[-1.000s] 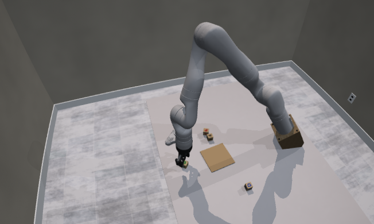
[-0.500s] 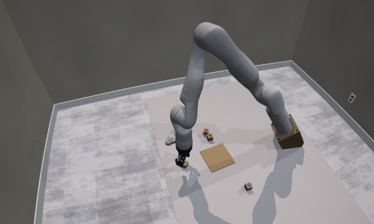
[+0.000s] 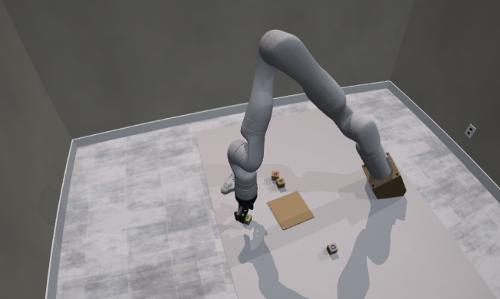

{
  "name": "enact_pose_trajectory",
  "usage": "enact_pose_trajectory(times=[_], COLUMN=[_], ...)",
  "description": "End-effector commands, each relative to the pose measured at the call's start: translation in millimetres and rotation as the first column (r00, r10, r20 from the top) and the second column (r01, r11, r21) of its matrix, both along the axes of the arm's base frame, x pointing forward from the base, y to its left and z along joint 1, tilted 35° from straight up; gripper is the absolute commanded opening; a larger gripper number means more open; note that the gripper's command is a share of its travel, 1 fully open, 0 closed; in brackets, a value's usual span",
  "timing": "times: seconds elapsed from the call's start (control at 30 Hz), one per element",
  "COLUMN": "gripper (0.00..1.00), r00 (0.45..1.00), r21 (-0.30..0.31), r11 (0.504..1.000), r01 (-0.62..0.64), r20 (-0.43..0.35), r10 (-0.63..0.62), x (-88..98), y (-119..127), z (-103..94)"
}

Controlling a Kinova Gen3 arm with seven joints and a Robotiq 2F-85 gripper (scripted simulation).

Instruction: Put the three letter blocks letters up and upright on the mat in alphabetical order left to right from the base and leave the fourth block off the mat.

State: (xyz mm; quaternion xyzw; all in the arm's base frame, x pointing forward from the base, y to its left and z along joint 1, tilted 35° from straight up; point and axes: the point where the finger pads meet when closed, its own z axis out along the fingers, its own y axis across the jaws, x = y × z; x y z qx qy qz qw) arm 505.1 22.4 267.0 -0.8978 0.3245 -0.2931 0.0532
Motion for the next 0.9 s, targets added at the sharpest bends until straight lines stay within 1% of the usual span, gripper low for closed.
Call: enact_pose_trajectory(times=[0.0,0.4,0.6,0.67,0.87], gripper=[0.67,0.67,0.67,0.67,0.67], r00=[1.0,1.0,1.0,1.0,1.0], r21=[0.0,0.0,0.0,0.0,0.0], r11=[1.0,1.0,1.0,1.0,1.0], r01=[0.0,0.0,0.0,0.0,0.0], r20=[0.002,0.002,0.002,0.002,0.002], r10=[0.0,0.0,0.0,0.0,0.0], x=[0.1,1.9,7.9,7.9,15.6], y=[0.2,-0.1,-1.1,-1.1,-2.4], z=[0.8,-1.8,-10.6,-10.6,-21.8])
